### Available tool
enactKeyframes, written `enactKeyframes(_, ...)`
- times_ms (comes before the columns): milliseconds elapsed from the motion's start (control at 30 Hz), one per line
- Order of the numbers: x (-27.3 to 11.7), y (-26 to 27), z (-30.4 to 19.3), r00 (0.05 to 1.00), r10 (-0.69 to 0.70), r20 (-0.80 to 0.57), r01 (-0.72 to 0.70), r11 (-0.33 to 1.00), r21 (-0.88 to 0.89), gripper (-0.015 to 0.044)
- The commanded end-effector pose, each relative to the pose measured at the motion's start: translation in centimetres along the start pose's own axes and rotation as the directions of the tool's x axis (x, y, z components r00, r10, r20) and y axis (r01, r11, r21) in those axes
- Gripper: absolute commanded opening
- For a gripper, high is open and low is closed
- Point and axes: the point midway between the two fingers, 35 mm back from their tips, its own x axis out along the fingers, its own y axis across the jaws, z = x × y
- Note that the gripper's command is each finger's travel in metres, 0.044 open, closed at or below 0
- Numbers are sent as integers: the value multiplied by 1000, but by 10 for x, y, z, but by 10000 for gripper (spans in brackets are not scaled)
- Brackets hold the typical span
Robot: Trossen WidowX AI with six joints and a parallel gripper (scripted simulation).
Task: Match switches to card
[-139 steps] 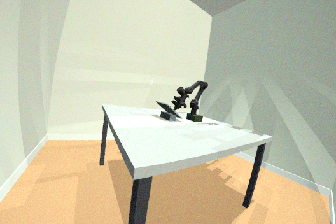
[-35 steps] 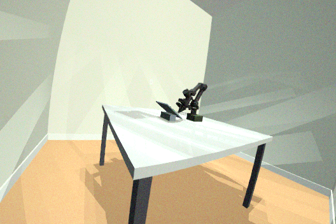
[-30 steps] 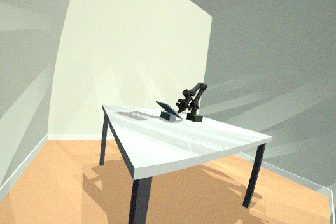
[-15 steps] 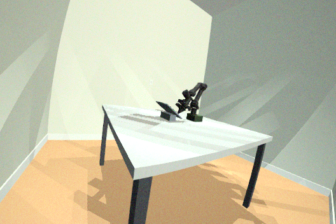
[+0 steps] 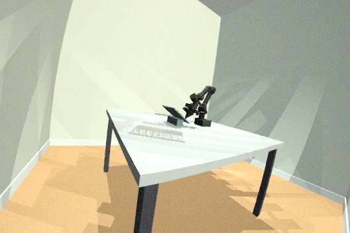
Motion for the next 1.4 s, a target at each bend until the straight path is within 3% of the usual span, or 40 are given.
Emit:
enactKeyframes(0,1,0,0,1000,3,-1,-3,1000,-7,0)
enactKeyframes(1367,6,0,-1,1000,3,-1,-3,1000,-7,0)
